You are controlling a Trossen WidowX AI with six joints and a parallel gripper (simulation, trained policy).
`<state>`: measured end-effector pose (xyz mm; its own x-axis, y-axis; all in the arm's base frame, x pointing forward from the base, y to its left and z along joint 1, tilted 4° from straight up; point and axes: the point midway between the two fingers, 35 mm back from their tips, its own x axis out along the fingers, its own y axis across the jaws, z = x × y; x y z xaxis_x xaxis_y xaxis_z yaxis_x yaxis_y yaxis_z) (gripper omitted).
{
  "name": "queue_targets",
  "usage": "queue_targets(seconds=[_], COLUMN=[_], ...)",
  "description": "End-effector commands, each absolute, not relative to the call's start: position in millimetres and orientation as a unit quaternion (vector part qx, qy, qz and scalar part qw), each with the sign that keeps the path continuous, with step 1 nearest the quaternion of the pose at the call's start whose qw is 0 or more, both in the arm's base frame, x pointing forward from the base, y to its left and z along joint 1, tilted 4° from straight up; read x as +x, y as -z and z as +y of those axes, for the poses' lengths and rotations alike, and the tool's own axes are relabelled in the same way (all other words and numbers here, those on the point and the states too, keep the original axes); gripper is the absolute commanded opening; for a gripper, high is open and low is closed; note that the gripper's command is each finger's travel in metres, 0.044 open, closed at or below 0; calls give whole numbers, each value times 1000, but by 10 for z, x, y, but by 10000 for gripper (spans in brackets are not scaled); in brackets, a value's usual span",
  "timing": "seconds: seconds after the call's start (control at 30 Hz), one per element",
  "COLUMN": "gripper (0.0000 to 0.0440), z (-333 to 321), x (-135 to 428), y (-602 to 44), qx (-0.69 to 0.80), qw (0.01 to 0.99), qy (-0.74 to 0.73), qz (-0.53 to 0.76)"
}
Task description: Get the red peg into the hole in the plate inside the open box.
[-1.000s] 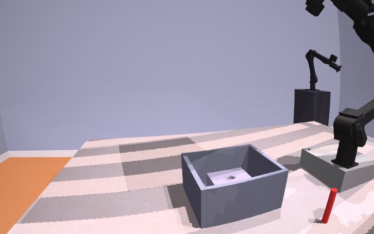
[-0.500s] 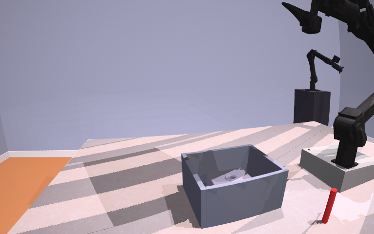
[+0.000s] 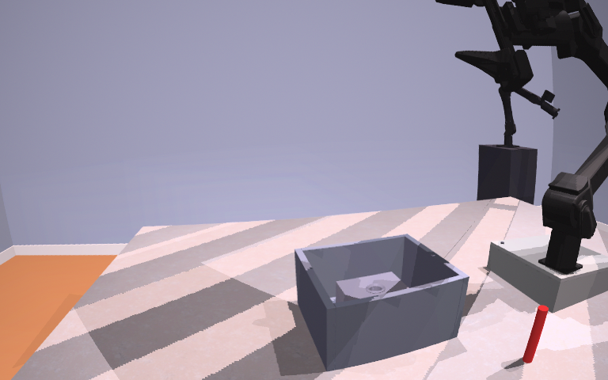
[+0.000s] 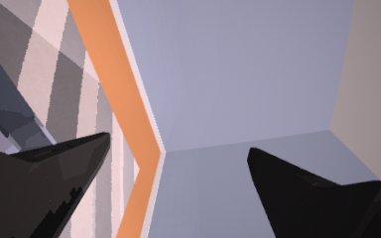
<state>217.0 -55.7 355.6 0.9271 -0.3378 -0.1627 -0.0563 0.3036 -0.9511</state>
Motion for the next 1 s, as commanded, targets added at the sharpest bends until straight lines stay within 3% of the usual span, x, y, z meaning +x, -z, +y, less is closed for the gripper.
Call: queue_targets(seconds=[0.0, 0.5, 0.97], gripper=[440, 440, 440], z=[-553, -435, -243], x=[2223, 2322, 2231], y=[-3372, -2627, -2042], qx=[-543, -338, -141], qw=[813, 879, 870], qy=[75, 41, 69], qz=[199, 334, 467])
